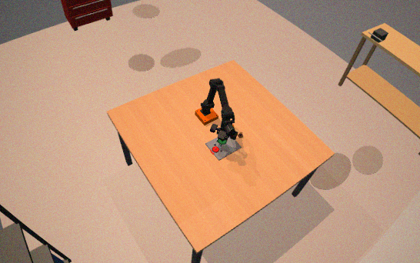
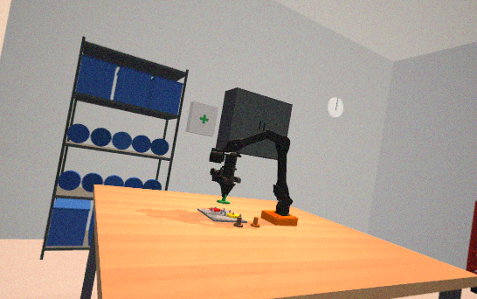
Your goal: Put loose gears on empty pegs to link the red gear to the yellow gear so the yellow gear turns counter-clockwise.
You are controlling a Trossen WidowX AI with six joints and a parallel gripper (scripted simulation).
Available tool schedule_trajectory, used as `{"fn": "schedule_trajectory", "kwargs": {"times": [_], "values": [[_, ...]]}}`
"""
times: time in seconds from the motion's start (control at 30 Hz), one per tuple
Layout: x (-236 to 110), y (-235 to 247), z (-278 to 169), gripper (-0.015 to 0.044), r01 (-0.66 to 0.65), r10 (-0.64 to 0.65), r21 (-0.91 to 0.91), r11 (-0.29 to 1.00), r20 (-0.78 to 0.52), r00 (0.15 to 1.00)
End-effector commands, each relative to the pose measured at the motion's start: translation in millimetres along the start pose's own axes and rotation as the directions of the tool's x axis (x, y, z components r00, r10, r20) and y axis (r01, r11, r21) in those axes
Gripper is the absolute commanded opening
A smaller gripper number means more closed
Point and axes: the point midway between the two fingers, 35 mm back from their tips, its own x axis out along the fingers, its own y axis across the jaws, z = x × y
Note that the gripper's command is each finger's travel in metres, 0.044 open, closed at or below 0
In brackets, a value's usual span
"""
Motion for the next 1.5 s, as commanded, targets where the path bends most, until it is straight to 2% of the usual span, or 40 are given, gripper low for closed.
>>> {"fn": "schedule_trajectory", "kwargs": {"times": [0.0,0.8,1.17,1.47], "values": [[3,-2,1,0.0000,0.003,-0.003,-0.006,1.000,-0.009,1.000],[0,-2,2,0.0000,0.003,-0.003,-0.016,1.000,-0.009,1.000],[15,-2,2,0.0000,0.001,-0.003,-0.133,0.991,-0.009,1.000],[28,-2,2,0.0000,0.002,-0.003,-0.099,0.995,-0.009,1.000]]}}
